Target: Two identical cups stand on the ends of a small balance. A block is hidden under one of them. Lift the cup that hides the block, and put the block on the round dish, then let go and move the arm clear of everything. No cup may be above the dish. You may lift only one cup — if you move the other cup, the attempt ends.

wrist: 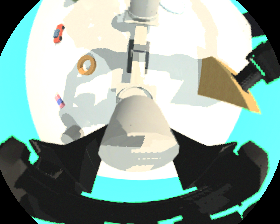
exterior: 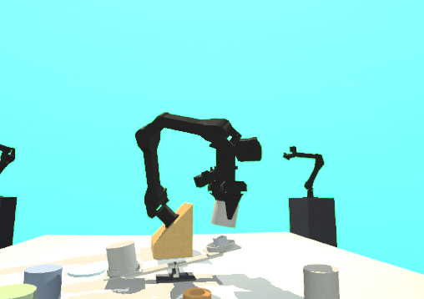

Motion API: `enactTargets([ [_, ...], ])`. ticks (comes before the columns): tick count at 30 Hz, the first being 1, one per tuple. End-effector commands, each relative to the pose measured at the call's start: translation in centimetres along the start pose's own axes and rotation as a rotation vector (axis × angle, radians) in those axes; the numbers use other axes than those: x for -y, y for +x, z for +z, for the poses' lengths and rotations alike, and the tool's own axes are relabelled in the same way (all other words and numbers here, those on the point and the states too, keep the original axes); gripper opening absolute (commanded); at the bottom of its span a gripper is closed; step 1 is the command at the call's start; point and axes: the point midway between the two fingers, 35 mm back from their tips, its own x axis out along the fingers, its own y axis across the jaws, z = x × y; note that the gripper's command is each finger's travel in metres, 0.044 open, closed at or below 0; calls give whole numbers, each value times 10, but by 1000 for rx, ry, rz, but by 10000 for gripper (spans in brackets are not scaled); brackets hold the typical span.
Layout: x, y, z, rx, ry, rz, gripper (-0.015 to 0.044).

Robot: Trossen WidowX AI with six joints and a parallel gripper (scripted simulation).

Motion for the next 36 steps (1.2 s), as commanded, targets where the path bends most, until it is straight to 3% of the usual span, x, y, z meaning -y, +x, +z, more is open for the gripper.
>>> enactTargets([
  [1, -2, -10, -1, -13, 12, 9, 0],
  [14, 1, -25, 1, -12, 12, 8, 0],
  [36, 3, -18, 2, 2, 0, 0, 0],
])
